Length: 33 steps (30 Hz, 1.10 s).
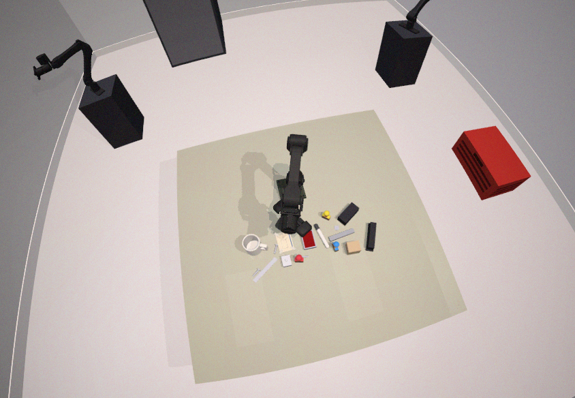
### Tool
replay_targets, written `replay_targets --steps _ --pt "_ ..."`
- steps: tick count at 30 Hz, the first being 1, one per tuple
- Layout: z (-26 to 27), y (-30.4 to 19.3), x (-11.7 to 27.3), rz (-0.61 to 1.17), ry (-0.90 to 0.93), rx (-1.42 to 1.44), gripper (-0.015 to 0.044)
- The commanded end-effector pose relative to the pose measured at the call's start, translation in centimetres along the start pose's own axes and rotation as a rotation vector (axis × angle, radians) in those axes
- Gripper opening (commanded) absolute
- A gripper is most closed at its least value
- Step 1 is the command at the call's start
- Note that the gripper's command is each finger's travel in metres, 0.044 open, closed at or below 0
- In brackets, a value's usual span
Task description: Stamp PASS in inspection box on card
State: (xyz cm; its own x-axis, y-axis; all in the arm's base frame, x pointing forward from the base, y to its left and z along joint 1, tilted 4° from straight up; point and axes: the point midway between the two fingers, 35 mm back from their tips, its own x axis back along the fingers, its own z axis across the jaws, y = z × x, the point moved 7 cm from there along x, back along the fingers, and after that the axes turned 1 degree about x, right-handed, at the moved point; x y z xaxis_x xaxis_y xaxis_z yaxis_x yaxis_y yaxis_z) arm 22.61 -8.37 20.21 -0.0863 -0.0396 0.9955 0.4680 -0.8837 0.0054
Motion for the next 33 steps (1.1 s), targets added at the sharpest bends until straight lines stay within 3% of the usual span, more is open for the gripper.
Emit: replay_targets --steps 1,8,33 --pt "-0.7 -2.0 -0.2 0.002 -0.004 -0.004 0.0000" --pt "-1.9 -4.7 -0.6 0.005 -0.005 -0.003 0.0000" --pt "-1.7 -4.6 -4.0 0.005 -0.004 -0.003 0.0000"
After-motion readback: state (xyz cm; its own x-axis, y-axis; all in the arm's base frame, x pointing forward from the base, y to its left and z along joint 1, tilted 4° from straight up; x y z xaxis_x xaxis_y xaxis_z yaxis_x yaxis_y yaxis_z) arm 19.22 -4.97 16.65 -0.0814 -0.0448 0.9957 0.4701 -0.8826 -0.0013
